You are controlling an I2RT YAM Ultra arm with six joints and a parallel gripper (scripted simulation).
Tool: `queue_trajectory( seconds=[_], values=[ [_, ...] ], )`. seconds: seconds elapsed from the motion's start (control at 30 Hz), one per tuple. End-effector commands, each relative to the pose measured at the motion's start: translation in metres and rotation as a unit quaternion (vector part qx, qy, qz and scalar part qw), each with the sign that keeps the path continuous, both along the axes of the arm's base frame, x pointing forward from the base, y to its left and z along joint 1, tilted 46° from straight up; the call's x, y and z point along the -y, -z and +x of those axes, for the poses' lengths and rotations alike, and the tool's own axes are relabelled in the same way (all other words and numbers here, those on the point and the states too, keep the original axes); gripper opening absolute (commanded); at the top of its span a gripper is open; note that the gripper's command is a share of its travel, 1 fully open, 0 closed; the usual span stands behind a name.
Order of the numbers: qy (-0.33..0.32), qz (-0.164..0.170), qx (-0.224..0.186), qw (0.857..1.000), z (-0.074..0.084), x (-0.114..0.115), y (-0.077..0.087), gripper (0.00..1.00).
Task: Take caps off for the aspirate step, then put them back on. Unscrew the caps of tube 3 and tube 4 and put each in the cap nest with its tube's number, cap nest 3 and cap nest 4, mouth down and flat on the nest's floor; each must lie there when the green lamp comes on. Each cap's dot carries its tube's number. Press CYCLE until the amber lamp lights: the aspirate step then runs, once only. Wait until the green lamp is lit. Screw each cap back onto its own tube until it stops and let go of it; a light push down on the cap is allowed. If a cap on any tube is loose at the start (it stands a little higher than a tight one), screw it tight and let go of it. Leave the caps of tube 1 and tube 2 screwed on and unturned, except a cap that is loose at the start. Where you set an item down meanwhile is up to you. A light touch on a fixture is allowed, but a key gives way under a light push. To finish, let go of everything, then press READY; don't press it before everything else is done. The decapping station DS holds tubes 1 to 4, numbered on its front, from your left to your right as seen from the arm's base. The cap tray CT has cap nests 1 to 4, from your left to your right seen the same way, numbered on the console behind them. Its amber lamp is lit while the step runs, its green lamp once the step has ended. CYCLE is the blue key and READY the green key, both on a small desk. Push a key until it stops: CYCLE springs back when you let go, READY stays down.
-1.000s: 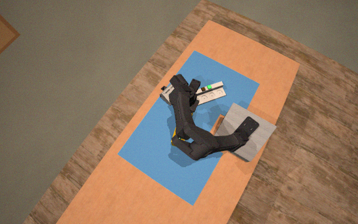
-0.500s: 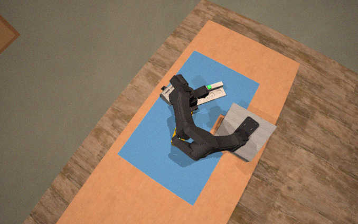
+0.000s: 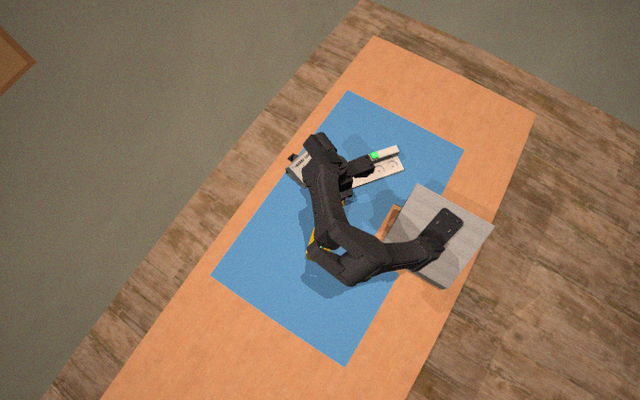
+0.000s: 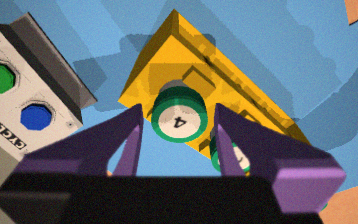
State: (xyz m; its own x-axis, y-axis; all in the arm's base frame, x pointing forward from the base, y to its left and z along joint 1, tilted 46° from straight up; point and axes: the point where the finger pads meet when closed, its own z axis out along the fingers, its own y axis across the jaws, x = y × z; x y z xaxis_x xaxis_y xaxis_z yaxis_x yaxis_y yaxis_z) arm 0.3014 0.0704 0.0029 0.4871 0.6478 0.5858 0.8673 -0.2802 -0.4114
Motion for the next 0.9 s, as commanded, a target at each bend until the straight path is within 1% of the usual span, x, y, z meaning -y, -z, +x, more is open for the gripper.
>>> queue_trajectory(
  seconds=[0.0,0.03,0.1,0.2,0.23,0.27,0.3,0.37,0.4,0.43,0.53,0.63,0.67,0.7,0.73,0.77,0.8,0.83,0.87],
  values=[
    [0.006,-0.001,0.001,1.0,0.0019,0.0031,-0.0014,0.49],
    [0.006,-0.001,0.001,1.0,0.0019,0.0031,-0.0014,0.49],
    [-0.052,0.007,0.06,0.997,0.002,0.0033,-0.0017,0.49],
    [-0.134,0.018,0.143,0.98,0.002,0.0032,-0.0016,0.49],
    [-0.138,0.019,0.148,0.979,0.002,0.0033,-0.0017,0.49],
    [-0.167,0.023,0.177,0.97,0.002,0.0033,-0.0017,0.49],
    [-0.167,0.023,0.177,0.97,0.002,0.0033,-0.0017,0.49],
    [-0.216,0.03,0.226,0.949,0.002,0.0033,-0.0017,0.49],
    [-0.223,0.031,0.233,0.946,0.002,0.0033,-0.0017,0.49],
    [-0.249,0.034,0.26,0.932,0.002,0.0033,-0.0017,0.49],
    [-0.25,0.034,0.261,0.932,0.002,0.0033,-0.0017,0.49],
    [-0.327,0.045,0.338,0.881,0.002,0.0033,-0.0016,0.49],
    [-0.33,0.045,0.341,0.879,0.0019,0.0033,-0.0016,0.49],
    [-0.355,0.049,0.366,0.859,0.0019,0.0033,-0.0016,0.49],
    [-0.355,0.049,0.366,0.859,0.0019,0.0034,-0.0016,0.49],
    [-0.38,0.052,0.391,0.837,0.0018,0.0033,-0.0016,0.49],
    [-0.399,0.055,0.411,0.818,0.0018,0.0034,-0.0016,0.49],
    [-0.404,0.056,0.416,0.813,0.0018,0.0034,-0.0016,0.49],
    [-0.427,0.059,0.439,0.788,0.0017,0.0034,-0.0016,0.49]
  ],
)
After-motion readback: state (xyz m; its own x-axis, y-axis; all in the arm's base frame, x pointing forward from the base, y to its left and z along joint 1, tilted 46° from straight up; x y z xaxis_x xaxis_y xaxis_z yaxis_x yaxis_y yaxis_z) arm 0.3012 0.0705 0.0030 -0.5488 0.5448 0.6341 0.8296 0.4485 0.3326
